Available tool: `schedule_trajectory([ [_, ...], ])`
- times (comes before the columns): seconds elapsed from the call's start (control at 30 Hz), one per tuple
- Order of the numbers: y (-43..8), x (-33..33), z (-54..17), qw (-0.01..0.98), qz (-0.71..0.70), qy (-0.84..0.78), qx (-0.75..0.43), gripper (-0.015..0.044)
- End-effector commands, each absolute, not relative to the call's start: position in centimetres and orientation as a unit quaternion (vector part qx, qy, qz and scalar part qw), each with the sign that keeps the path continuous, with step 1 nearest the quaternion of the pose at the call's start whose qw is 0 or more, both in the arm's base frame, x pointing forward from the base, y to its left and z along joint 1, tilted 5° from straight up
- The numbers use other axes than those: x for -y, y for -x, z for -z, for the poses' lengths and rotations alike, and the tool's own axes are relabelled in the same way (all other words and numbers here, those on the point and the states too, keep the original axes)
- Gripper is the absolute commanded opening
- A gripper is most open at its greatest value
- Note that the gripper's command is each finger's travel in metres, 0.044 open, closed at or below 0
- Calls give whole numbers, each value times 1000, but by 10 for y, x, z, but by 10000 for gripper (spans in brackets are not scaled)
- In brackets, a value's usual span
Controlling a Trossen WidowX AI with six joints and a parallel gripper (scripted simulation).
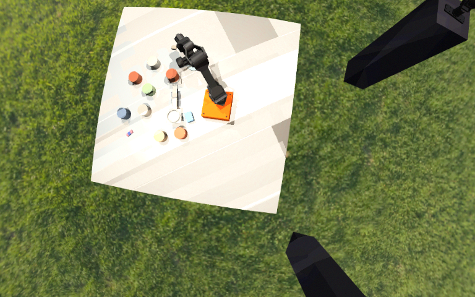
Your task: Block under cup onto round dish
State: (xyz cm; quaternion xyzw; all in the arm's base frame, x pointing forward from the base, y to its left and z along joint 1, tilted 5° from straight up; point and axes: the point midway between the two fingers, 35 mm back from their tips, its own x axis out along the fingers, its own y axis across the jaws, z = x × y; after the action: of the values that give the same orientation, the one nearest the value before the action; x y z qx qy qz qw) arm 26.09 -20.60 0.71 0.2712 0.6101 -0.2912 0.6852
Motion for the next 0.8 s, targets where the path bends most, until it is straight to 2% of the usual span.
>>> schedule_trajectory([
  [0.0, -261, 206, -7, 685, 291, -271, -610, 341],
  [0.13, -261, 206, -20, 686, 291, -271, -610, 440],
  [0.23, -257, 203, -61, 687, 289, -270, -610, 440],
  [0.47, -256, 202, -67, 687, 289, -270, -609, 440],
  [0.6, -251, 198, -106, 689, 292, -270, -606, 440],
  [0.77, -250, 198, -109, 689, 292, -270, -606, 440],
])
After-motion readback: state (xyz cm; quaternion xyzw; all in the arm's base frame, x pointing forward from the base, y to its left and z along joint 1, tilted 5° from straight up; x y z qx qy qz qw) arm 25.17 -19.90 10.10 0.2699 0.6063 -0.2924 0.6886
